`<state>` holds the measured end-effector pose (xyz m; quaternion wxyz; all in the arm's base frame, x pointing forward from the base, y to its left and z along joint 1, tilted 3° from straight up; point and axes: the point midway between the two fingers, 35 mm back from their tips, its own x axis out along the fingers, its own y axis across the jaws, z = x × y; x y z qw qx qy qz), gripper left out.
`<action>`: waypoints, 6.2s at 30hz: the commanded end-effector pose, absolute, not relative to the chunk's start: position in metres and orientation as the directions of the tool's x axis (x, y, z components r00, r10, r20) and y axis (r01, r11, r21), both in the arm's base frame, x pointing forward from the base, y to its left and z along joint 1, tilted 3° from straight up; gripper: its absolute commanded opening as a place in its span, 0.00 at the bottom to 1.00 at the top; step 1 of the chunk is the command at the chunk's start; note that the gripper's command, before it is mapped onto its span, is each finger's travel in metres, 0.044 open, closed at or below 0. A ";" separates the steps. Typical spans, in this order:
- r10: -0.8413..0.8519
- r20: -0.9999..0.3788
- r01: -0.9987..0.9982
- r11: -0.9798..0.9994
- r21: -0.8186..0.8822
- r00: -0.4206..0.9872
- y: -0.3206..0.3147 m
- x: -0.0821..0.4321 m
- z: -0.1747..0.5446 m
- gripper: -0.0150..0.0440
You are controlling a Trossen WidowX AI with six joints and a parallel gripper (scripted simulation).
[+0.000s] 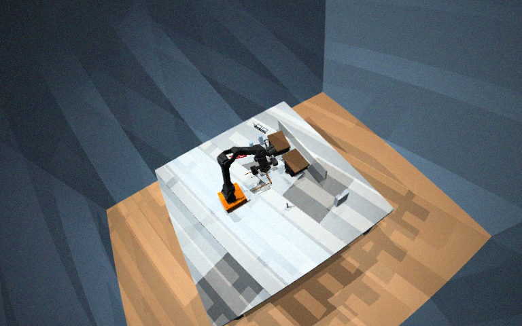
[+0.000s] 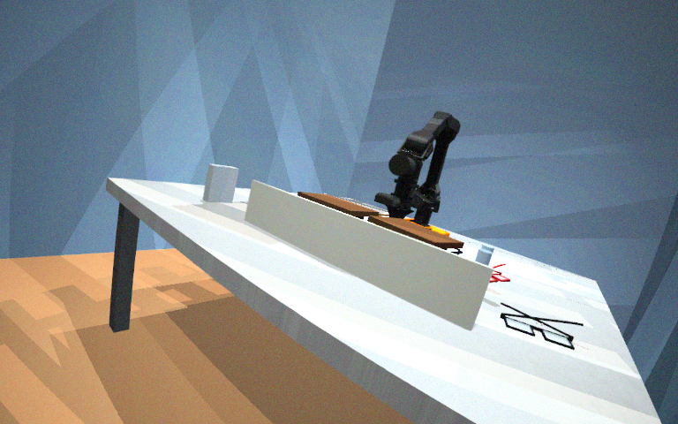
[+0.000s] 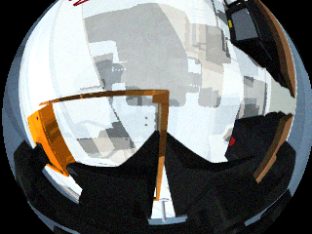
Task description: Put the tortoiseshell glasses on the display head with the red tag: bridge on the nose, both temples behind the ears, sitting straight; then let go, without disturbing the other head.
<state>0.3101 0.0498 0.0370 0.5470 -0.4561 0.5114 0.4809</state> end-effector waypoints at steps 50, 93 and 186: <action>0.060 -0.998 -0.992 0.122 -0.004 0.011 0.051 0.303 0.009 0.44; 0.061 -0.998 -0.993 0.116 0.001 0.006 0.048 0.297 0.063 0.59; 0.059 -0.998 -0.994 0.109 -0.001 0.007 0.046 0.306 0.106 0.25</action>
